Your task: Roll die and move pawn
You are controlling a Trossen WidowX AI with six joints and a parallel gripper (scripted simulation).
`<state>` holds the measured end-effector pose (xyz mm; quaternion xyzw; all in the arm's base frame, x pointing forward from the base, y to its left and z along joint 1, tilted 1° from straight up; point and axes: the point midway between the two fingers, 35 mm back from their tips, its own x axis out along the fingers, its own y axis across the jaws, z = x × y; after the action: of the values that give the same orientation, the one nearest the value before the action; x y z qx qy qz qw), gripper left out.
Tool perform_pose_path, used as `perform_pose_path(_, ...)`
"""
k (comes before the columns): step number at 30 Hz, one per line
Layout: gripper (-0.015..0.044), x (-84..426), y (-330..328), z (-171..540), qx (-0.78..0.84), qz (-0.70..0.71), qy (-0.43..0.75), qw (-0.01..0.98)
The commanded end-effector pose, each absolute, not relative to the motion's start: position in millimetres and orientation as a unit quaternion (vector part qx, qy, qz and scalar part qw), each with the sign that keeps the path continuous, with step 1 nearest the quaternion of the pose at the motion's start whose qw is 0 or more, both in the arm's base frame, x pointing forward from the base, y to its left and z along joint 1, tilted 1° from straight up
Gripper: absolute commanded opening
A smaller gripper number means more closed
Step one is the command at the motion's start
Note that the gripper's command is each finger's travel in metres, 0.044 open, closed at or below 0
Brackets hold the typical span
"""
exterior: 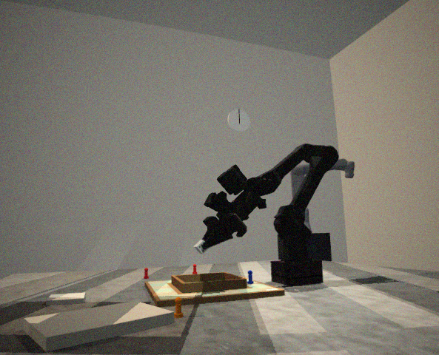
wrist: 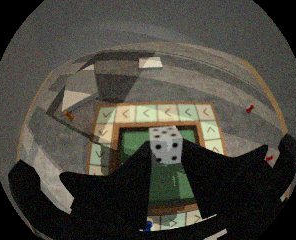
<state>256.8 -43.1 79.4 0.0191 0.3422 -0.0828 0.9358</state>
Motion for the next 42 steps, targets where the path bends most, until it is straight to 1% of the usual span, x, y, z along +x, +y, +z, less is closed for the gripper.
perform_pose_path(1,0.0,245.7,-41.3,88.2,0.019,-0.085,0.338,0.937)
perform_pose_path(16,0.0,246.2,-40.7,86.6,0.019,-0.083,0.339,0.937)
perform_pose_path(25,0.0236,246.3,-40.7,88.8,0.019,-0.083,0.339,0.937)
perform_pose_path(29,0.0341,245.3,-39.7,124.2,0.019,-0.085,0.338,0.937)
perform_pose_path(33,0.044,245.0,-39.6,126.5,0.019,-0.085,0.338,0.937)
perform_pose_path(35,0.044,246.0,-39.8,125.3,0.021,-0.085,0.354,0.931)
perform_pose_path(42,0.044,256.5,-42.1,111.7,0.034,-0.08,0.511,0.855)
